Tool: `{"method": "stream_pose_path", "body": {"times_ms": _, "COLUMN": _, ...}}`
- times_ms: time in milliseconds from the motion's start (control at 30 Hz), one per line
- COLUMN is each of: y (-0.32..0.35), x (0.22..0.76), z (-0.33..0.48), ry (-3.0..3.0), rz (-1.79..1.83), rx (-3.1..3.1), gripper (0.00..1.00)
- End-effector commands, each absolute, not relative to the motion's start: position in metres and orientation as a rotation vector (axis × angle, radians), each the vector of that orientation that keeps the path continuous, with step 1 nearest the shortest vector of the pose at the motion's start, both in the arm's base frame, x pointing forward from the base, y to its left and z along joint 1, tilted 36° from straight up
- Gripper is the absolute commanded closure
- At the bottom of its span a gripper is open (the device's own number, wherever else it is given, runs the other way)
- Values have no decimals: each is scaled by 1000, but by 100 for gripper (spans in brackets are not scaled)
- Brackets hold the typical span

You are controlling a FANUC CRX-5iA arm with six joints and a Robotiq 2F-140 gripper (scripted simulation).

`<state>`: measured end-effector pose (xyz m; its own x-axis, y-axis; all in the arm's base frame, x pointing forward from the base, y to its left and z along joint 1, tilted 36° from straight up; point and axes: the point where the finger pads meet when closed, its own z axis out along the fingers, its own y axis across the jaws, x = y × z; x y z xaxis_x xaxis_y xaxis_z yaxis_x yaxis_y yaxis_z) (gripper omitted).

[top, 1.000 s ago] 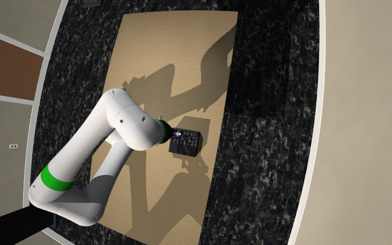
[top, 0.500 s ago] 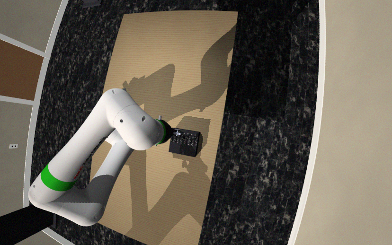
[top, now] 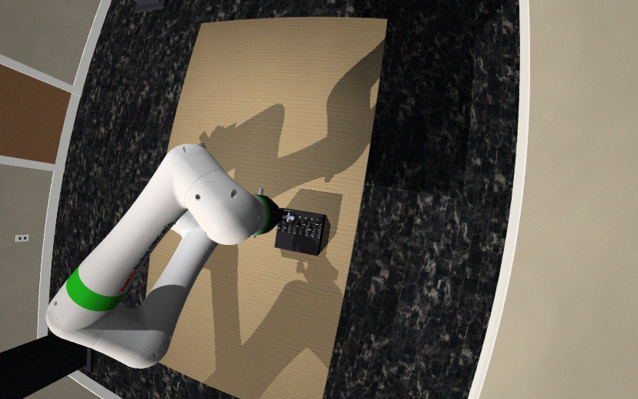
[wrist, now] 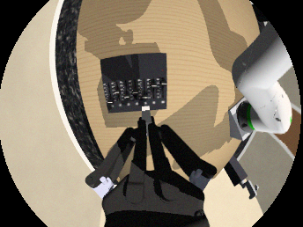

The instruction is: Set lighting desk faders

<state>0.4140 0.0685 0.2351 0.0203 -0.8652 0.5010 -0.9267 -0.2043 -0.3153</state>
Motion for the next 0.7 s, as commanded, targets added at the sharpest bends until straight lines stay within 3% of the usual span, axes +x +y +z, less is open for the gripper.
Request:
{"method": "stream_pose_path", "body": {"times_ms": 0, "y": 69, "x": 414, "z": 235, "ry": -1915, "rz": 937, "rx": 2170, "gripper": 100}}
{"method": "stream_pose_path", "body": {"times_ms": 667, "y": 64, "x": 417, "z": 227, "ry": -1915, "rz": 937, "rx": 2170, "gripper": 100}}
